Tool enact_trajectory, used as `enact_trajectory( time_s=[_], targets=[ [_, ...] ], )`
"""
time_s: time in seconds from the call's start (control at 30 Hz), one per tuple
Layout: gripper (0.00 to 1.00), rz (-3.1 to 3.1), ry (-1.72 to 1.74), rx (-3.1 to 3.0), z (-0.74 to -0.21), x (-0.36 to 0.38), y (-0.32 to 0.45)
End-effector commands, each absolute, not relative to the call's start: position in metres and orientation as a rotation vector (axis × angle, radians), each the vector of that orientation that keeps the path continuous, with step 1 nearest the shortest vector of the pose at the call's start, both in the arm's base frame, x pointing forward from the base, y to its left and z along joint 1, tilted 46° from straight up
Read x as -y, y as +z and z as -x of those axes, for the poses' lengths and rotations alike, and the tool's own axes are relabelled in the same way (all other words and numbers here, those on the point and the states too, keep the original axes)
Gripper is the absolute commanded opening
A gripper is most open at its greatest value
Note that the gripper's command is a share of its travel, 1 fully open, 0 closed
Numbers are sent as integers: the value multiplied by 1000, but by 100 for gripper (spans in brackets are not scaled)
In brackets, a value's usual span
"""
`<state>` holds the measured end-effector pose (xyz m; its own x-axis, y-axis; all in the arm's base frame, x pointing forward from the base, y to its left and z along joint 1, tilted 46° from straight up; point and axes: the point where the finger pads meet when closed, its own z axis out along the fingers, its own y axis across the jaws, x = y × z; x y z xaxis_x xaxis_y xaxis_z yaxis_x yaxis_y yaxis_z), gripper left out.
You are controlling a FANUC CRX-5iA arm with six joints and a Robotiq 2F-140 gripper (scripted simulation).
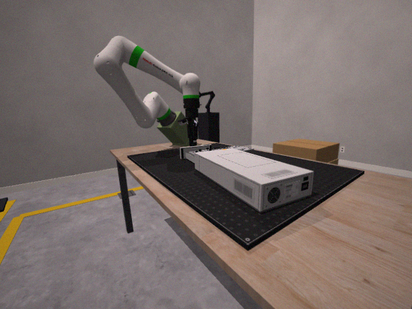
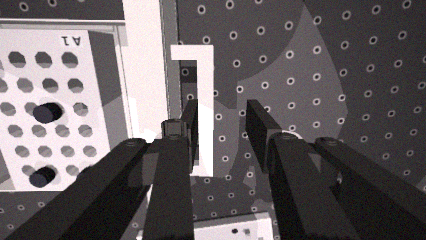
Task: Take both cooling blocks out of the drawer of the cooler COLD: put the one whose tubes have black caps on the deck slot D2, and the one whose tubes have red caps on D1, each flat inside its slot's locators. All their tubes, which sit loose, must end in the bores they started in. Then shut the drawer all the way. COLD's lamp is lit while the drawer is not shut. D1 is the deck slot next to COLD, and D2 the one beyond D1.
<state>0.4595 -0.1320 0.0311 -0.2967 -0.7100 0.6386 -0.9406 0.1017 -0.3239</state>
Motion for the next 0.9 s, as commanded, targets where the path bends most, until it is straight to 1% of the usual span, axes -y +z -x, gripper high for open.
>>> enact_trajectory(
  time_s=[0.0, 0.87],
  targets=[
    [34, -1627, 1006, 2064, -457, 131, 30],
    [34, -1627, 1006, 2064, -429, 128, 21]
  ],
)
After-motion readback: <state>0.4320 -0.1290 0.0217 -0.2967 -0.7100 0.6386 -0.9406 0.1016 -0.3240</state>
